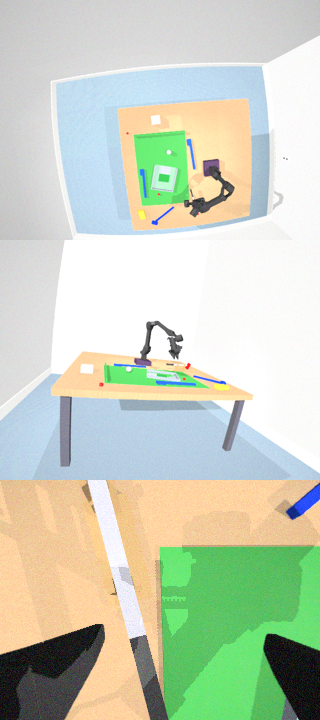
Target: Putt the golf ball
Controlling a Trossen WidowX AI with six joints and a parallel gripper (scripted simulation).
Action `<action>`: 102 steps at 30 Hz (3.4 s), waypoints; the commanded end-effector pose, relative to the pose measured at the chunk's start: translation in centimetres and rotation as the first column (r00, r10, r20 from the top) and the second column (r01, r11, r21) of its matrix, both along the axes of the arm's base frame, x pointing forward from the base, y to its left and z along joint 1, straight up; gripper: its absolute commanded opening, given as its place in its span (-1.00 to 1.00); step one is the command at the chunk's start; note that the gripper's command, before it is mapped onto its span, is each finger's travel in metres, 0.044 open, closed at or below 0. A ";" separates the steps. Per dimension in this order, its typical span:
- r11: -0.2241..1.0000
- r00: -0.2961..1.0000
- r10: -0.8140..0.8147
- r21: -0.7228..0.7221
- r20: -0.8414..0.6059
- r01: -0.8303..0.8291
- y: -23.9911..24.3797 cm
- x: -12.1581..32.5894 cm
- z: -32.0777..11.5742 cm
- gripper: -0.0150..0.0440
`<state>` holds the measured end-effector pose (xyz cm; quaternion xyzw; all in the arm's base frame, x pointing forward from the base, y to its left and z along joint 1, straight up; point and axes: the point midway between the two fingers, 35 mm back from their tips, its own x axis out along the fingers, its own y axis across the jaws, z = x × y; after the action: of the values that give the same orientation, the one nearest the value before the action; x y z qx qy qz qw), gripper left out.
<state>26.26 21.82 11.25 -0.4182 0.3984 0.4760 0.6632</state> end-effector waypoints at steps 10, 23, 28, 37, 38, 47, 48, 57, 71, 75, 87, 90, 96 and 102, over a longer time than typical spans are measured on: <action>0.953 0.943 0.288 -0.045 -0.167 -0.299 -4.5 -1.3 -2.1 1.00; 0.953 0.943 0.288 -0.045 -0.167 -0.299 -4.4 -1.3 -4.6 1.00; 0.953 0.943 0.288 -0.045 -0.168 -0.299 -4.4 -1.3 -6.7 1.00; 0.953 0.943 0.288 -0.045 -0.168 -0.299 -4.4 -1.3 -7.3 1.00; 0.953 0.943 0.288 -0.045 -0.168 -0.299 -4.4 -1.3 -7.5 1.00; 0.953 0.943 0.288 -0.045 -0.168 -0.299 -4.4 -1.2 -8.9 1.00; 0.953 0.943 0.288 -0.045 -0.168 -0.299 -4.4 -1.2 -9.0 1.00; 0.954 0.944 0.283 -0.050 -0.169 -0.295 -4.4 -1.2 -8.8 0.38; 0.954 0.944 0.283 -0.050 -0.169 -0.295 -4.4 -1.2 -8.8 -0.49; 0.954 0.944 0.283 -0.050 -0.169 -0.295 -4.4 -1.1 -7.9 -0.49; 0.954 0.944 0.283 -0.050 -0.169 -0.295 -4.4 -1.1 -0.5 -0.49; 0.954 0.944 0.283 -0.050 -0.169 -0.295 -4.5 -1.3 0.9 -0.49; 0.958 0.948 0.265 -0.062 -0.174 -0.279 -5.0 -1.1 0.4 -0.49; 0.986 0.974 0.133 -0.072 -0.183 -0.149 -7.8 0.3 0.6 -0.49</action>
<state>25.87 15.54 11.67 -0.4442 0.4269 0.5613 0.5526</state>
